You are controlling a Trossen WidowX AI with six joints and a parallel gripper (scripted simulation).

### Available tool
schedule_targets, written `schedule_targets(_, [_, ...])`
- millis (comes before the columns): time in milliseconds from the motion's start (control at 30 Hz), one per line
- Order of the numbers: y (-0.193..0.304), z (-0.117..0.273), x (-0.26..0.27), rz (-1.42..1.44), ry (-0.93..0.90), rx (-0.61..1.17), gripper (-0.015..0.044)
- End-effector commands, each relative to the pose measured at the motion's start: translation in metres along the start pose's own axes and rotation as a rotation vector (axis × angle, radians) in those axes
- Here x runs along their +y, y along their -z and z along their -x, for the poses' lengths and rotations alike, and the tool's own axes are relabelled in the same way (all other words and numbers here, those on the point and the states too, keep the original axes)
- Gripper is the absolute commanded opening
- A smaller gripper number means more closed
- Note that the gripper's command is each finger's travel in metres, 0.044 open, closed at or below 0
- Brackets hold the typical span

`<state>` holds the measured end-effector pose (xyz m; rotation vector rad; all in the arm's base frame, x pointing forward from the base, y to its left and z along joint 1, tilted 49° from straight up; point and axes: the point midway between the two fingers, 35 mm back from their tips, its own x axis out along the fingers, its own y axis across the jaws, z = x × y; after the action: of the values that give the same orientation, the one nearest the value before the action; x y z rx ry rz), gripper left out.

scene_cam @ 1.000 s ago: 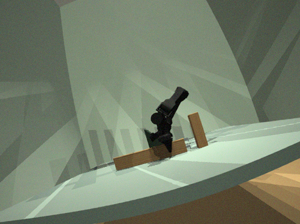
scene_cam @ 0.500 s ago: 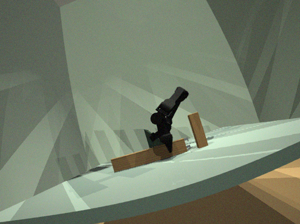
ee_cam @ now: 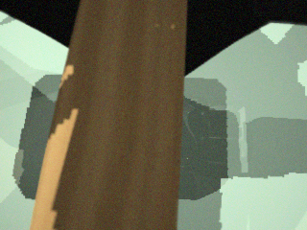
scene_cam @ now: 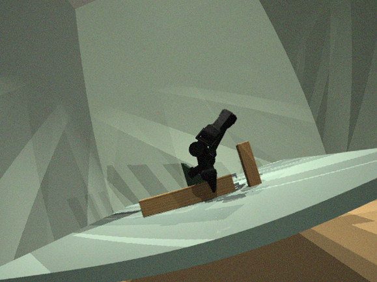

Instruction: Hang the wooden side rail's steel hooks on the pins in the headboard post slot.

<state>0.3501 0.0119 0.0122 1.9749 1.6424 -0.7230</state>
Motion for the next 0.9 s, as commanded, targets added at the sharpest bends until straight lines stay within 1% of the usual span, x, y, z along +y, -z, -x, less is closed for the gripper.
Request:
schedule_targets(0, [0.002, 0.000, 0.007, 0.028, -0.010, 0.000, 0.0000])
schedule_targets(800, [0.002, 0.001, 0.017, 0.028, -0.011, 0.000, 0.0000])
schedule_targets(867, [0.000, 0.000, 0.011, 0.006, -0.001, 0.000, 0.0000])
